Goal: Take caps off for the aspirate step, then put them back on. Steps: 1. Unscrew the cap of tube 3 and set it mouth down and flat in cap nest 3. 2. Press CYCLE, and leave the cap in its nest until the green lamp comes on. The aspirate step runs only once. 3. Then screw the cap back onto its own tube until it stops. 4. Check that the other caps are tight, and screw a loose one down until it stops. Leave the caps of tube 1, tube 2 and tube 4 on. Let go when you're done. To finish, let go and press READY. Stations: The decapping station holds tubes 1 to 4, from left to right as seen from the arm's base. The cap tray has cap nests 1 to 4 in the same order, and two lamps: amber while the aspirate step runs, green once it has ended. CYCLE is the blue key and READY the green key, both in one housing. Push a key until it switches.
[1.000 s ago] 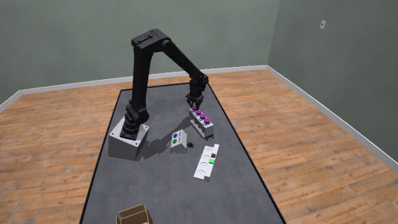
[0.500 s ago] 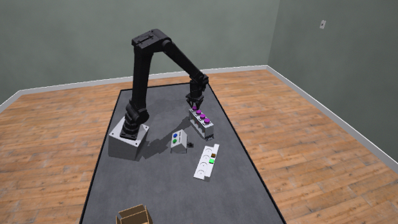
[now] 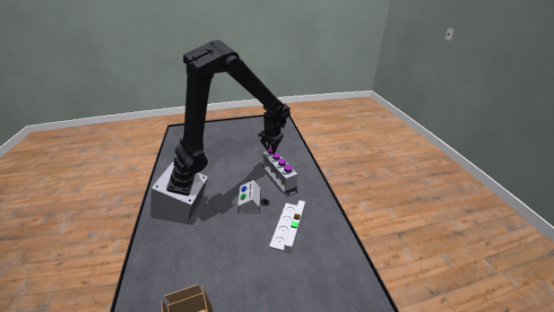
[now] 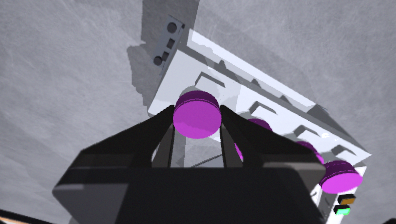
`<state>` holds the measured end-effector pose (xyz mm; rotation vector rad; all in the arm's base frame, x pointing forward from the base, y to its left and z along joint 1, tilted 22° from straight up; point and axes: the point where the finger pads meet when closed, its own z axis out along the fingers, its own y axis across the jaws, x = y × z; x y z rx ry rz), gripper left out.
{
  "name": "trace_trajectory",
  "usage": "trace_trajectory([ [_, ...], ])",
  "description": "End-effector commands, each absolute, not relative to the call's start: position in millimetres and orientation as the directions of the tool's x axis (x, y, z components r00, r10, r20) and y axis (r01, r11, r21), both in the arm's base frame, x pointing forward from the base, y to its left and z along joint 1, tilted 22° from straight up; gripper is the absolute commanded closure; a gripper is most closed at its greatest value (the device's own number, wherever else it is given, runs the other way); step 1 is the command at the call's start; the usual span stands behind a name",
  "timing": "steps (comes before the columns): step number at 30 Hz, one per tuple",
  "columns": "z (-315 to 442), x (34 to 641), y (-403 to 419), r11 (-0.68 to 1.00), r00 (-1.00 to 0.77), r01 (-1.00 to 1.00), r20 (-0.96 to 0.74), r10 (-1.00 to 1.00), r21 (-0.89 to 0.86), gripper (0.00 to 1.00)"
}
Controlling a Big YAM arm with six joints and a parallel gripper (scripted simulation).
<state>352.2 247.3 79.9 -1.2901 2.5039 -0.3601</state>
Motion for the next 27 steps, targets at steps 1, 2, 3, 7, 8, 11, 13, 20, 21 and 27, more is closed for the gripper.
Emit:
trace_trajectory([
  [1,88,361,252,0.575,-0.552,-0.736,-0.176,-0.815,-0.356,1.0],
  [2,88,361,252,0.575,-0.552,-0.736,-0.176,-0.815,-0.356,1.0],
  [3,88,361,252,0.575,-0.552,-0.736,-0.176,-0.815,-0.356,1.0],
  [7,88,361,252,0.575,-0.552,-0.736,-0.176,-0.815,-0.356,1.0],
  [8,88,361,252,0.575,-0.552,-0.736,-0.176,-0.815,-0.356,1.0],
  [11,88,361,252,0.575,-0.552,-0.736,-0.176,-0.815,-0.356,1.0],
  [13,76,358,242,0.606,-0.588,-0.716,-0.169,-0.791,-0.346,1.0],
  [20,76,358,242,0.71,-0.682,-0.627,-0.215,-0.699,-0.319,1.0],
  [21,76,358,242,0.724,-0.695,-0.614,-0.221,-0.685,-0.315,1.0],
  [27,76,358,242,0.789,-0.752,-0.541,-0.252,-0.609,-0.291,1.0],
])
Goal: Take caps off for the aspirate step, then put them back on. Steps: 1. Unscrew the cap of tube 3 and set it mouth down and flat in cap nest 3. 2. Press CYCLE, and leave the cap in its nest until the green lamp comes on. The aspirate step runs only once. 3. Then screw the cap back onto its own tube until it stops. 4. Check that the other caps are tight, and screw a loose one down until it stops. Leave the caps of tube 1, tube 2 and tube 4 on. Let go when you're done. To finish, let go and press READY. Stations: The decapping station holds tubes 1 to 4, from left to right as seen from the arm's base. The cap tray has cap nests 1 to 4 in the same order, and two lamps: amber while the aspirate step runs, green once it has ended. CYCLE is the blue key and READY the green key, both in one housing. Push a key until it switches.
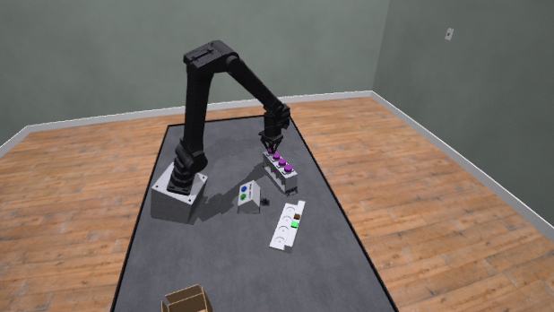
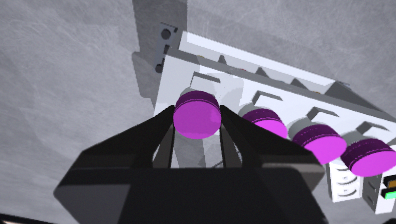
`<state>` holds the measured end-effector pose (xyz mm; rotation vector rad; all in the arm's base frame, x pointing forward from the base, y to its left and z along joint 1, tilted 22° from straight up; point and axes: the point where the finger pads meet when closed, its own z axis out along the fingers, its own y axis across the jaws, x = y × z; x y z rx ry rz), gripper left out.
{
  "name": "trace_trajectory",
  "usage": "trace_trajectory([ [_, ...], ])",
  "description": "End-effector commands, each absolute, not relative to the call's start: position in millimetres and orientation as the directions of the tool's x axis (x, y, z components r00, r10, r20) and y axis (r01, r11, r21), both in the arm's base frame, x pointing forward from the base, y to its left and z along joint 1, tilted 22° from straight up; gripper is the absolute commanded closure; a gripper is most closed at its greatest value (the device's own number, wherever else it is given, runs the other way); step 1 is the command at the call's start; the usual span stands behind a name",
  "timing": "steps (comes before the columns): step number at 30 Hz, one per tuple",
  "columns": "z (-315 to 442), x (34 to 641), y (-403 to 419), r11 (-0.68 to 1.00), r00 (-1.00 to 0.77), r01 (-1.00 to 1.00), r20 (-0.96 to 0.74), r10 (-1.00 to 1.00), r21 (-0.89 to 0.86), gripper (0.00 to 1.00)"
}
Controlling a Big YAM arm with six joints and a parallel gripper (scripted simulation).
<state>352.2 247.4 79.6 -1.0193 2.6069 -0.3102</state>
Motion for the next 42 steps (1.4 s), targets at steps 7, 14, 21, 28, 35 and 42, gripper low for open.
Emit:
trace_trajectory([
  [7,76.4,358.3,241.8,0.856,-0.811,-0.447,-0.286,-0.51,-0.259,1.0],
  [14,76.4,358.3,241.8,0.898,-0.848,-0.373,-0.307,-0.432,-0.233,1.0],
  [21,76.4,358.3,241.8,0.898,-0.848,-0.373,-0.307,-0.432,-0.233,1.0],
  [28,76.4,358.3,241.8,0.898,-0.848,-0.373,-0.307,-0.432,-0.233,1.0],
  [35,76.4,358.3,241.8,0.898,-0.848,-0.373,-0.307,-0.432,-0.233,1.0],
  [42,76.4,358.3,241.8,0.898,-0.848,-0.373,-0.307,-0.432,-0.233,1.0],
])
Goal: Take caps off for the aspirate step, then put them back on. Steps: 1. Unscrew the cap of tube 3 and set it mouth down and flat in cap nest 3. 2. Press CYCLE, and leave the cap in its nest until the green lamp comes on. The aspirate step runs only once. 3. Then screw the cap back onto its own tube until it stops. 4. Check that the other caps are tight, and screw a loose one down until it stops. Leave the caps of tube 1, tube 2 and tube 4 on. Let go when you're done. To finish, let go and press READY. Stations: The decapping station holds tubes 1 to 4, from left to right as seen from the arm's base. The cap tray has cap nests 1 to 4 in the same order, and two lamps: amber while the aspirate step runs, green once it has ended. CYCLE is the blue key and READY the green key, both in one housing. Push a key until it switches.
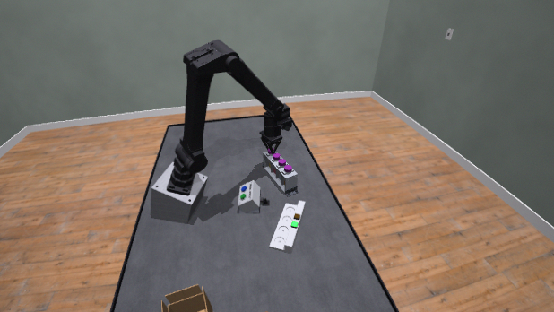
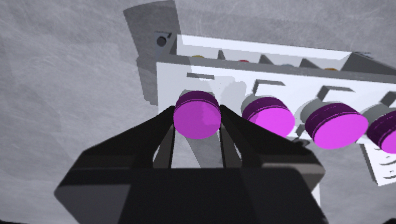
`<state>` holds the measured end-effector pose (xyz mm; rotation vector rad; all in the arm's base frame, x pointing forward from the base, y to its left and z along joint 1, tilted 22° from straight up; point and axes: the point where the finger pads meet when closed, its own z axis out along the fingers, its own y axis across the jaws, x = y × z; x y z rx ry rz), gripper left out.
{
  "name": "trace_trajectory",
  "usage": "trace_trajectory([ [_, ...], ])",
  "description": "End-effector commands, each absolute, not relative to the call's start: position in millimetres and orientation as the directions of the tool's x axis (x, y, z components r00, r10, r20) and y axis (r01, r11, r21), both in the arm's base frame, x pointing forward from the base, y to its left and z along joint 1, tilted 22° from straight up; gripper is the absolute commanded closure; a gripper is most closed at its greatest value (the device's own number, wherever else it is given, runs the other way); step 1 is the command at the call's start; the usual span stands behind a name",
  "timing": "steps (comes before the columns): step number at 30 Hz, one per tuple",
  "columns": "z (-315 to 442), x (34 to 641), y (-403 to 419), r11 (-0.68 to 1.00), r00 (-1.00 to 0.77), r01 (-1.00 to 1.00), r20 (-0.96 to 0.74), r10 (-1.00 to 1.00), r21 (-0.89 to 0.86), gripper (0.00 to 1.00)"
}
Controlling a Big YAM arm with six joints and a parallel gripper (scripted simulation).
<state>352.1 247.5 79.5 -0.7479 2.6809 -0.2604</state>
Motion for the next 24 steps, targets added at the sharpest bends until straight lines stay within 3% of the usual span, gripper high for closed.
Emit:
trace_trajectory([
  [1,76,358,242,0.898,-0.848,-0.373,-0.307,-0.432,-0.233,1.0],
  [7,76,358,242,0.898,-0.848,-0.373,-0.307,-0.432,-0.233,1.0],
  [8,76,358,242,0.898,-0.848,-0.373,-0.307,-0.432,-0.233,0.51],
  [24,115,358,261,0.896,-0.825,-0.386,-0.352,-0.442,-0.22,0.51],
])
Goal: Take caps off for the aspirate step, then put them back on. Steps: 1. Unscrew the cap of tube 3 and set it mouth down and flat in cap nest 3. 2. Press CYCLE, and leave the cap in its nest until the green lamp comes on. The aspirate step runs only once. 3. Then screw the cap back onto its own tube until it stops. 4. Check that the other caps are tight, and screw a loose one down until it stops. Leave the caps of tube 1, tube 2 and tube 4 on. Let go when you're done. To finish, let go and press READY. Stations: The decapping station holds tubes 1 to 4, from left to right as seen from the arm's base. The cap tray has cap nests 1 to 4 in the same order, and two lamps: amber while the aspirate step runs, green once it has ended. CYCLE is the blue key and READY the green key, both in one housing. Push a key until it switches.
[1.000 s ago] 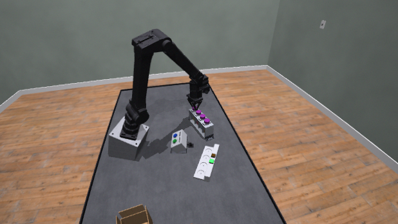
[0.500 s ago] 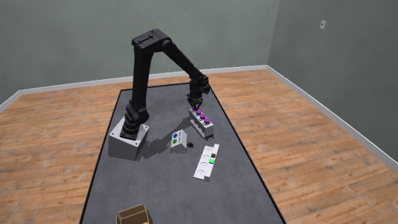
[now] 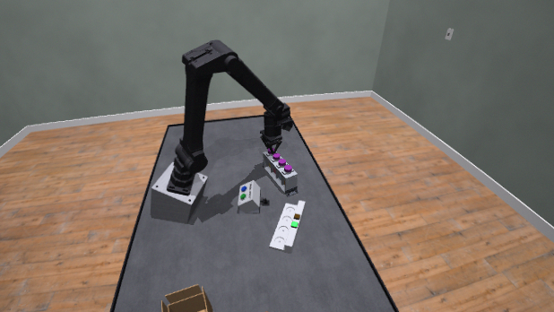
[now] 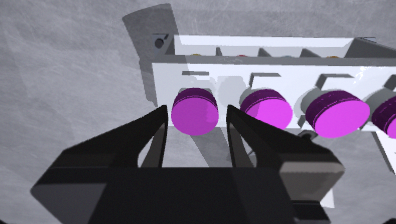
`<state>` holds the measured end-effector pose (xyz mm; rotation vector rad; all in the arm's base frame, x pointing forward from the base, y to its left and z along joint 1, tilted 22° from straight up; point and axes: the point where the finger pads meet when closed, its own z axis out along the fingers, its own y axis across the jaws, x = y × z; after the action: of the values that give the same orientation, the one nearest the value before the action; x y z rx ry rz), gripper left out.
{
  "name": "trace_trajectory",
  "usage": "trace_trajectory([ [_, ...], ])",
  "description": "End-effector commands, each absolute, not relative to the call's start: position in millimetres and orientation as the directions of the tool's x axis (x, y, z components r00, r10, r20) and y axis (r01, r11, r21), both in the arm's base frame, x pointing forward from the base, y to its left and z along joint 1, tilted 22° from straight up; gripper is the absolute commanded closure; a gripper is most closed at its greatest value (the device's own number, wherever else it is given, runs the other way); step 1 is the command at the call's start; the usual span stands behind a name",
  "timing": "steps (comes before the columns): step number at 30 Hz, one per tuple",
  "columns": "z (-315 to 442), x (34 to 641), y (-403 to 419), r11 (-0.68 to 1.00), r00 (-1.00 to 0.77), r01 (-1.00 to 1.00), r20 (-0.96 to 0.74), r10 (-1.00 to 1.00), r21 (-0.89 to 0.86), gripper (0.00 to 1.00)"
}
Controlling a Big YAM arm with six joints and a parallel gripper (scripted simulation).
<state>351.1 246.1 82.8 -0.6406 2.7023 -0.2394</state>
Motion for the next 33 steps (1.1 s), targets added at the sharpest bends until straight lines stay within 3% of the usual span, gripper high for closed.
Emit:
trace_trajectory([
  [1,118,357,262,0.895,-0.824,-0.389,-0.353,-0.444,-0.22,0.51],
  [13,148,345,264,0.895,-0.823,-0.388,-0.355,-0.443,-0.219,0.51],
  [33,131,343,256,0.891,-0.833,-0.391,-0.324,-0.449,-0.23,0.51],
])
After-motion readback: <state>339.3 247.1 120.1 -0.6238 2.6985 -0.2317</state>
